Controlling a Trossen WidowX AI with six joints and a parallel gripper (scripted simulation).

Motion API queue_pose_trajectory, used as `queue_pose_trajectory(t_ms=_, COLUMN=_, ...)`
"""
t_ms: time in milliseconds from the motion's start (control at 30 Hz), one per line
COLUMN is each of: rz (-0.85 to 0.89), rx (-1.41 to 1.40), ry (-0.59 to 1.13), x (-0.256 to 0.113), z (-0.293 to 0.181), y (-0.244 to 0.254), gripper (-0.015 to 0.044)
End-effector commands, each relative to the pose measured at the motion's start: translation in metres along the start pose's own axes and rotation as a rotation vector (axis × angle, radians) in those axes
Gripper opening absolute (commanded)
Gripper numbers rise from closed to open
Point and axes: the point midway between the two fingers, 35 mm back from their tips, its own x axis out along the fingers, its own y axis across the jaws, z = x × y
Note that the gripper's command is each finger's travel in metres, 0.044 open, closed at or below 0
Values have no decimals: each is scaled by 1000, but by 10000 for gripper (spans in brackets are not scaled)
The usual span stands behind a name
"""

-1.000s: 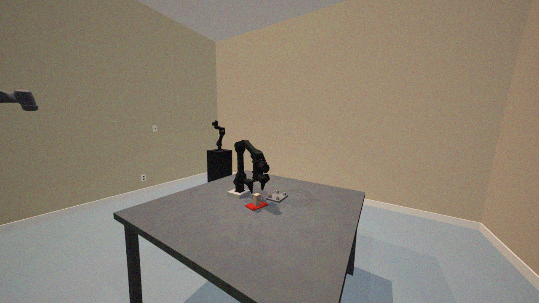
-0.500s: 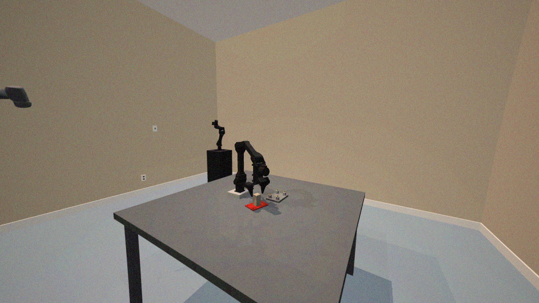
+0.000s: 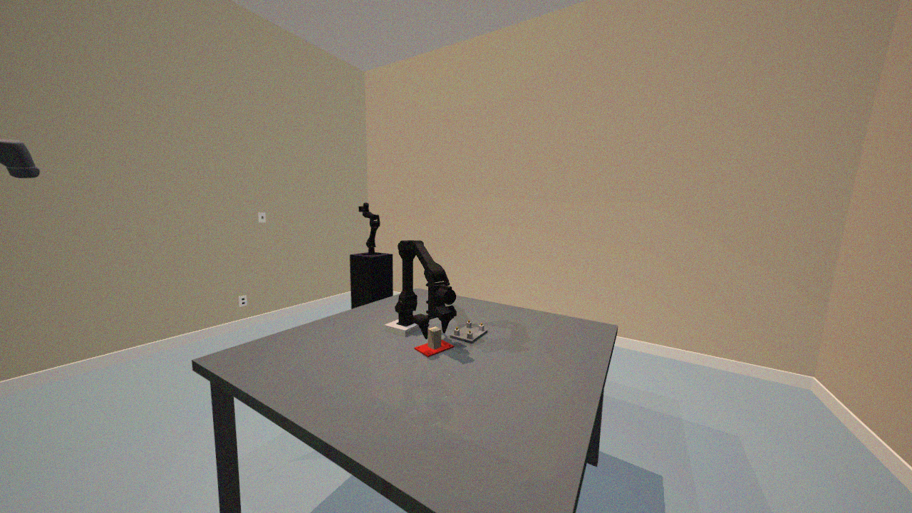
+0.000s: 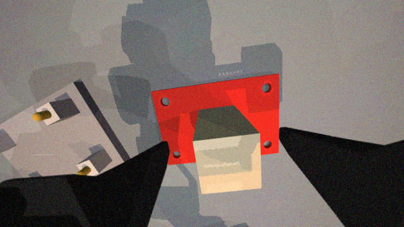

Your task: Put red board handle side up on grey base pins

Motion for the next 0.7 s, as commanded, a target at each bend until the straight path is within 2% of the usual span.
queue_pose_trajectory(t_ms=0, rz=-1, rx=-2, ry=14, x=8, z=-2, y=0, gripper=440)
queue_pose_trajectory(t_ms=333, rz=-1, rx=-2, ry=14, x=22, z=-4, y=0, gripper=440)
queue_pose_trajectory(t_ms=667, rz=-1, rx=-2, ry=14, x=22, z=-4, y=0, gripper=177)
